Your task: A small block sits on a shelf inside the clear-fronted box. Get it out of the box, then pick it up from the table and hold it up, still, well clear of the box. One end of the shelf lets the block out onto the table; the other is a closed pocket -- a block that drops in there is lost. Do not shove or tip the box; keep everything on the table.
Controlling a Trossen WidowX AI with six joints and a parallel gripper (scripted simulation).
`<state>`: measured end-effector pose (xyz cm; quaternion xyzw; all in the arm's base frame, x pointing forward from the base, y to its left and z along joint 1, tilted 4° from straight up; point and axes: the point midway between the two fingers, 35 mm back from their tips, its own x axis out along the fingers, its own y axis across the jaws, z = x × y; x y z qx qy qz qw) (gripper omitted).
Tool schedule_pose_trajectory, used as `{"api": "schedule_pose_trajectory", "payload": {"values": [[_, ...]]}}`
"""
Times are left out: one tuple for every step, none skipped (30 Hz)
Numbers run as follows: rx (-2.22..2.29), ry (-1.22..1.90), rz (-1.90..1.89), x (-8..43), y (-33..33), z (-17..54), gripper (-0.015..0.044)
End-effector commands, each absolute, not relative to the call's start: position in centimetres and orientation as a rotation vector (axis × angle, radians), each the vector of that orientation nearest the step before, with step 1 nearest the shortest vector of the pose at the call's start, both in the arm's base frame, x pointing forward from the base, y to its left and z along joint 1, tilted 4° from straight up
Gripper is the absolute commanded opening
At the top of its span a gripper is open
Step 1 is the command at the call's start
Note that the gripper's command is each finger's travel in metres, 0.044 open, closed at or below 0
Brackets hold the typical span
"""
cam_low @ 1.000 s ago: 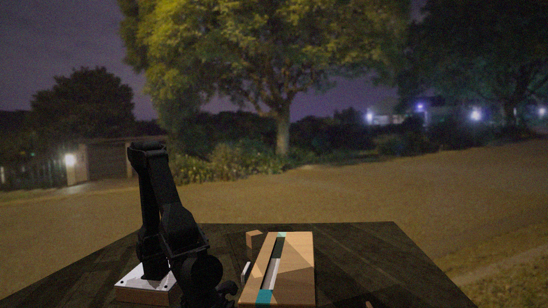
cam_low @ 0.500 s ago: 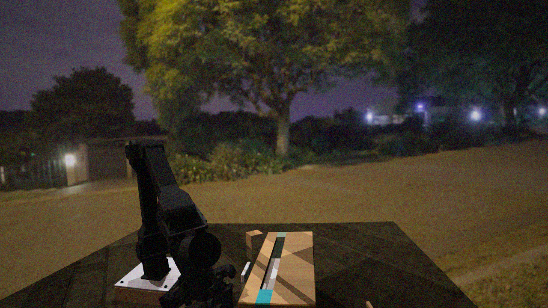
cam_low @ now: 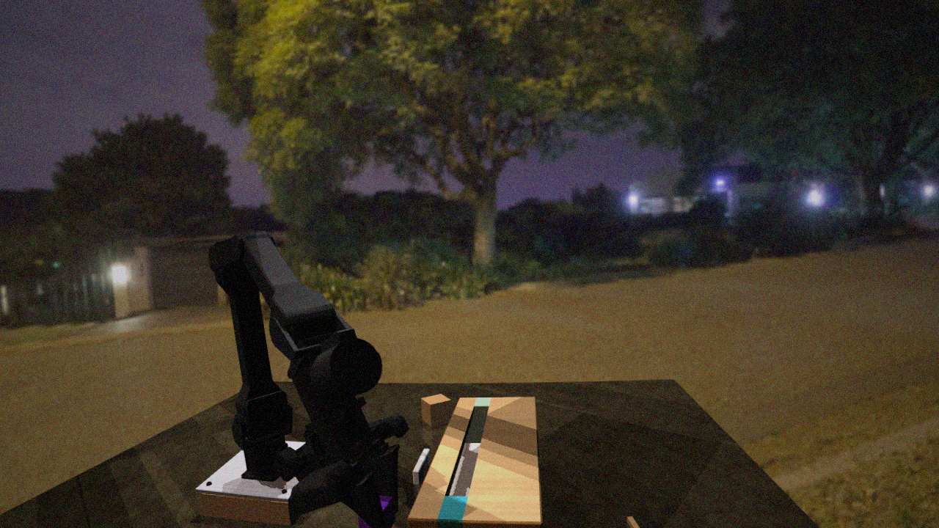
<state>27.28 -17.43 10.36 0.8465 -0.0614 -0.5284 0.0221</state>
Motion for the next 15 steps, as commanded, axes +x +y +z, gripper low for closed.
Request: {"api": "schedule_pose_trajectory", "payload": {"values": [[2.643, -0.274, -1.644, 26.7, -16.3, 11.6, 0.0000], [2.649, -0.295, -1.644, 26.5, -16.1, 11.9, 0.0000], [2.656, -0.317, -1.644, 26.4, -15.8, 12.2, 0.0000], [2.662, -0.338, -1.643, 26.2, -15.6, 12.4, 0.0000], [2.668, -0.360, -1.642, 26.0, -15.3, 12.7, 0.0000], [2.675, -0.382, -1.641, 25.9, -15.1, 13.0, 0.0000], [2.682, -0.403, -1.639, 25.7, -14.9, 13.3, 0.0000], [2.689, -0.425, -1.637, 25.5, -14.6, 13.6, 0.0000], [2.696, -0.447, -1.634, 25.3, -14.4, 13.8, 0.0000], [2.703, -0.469, -1.631, 25.1, -14.2, 14.1, 0.0000], [2.711, -0.491, -1.627, 24.9, -13.9, 14.3, 0.0000], [2.718, -0.513, -1.623, 24.7, -13.7, 14.6, 0.0000], [2.726, -0.535, -1.619, 24.5, -13.5, 14.8, 0.0000], [2.734, -0.558, -1.614, 24.3, -13.3, 15.1, 0.0000], [2.742, -0.580, -1.609, 24.0, -13.0, 15.3, 0.0000]]}}
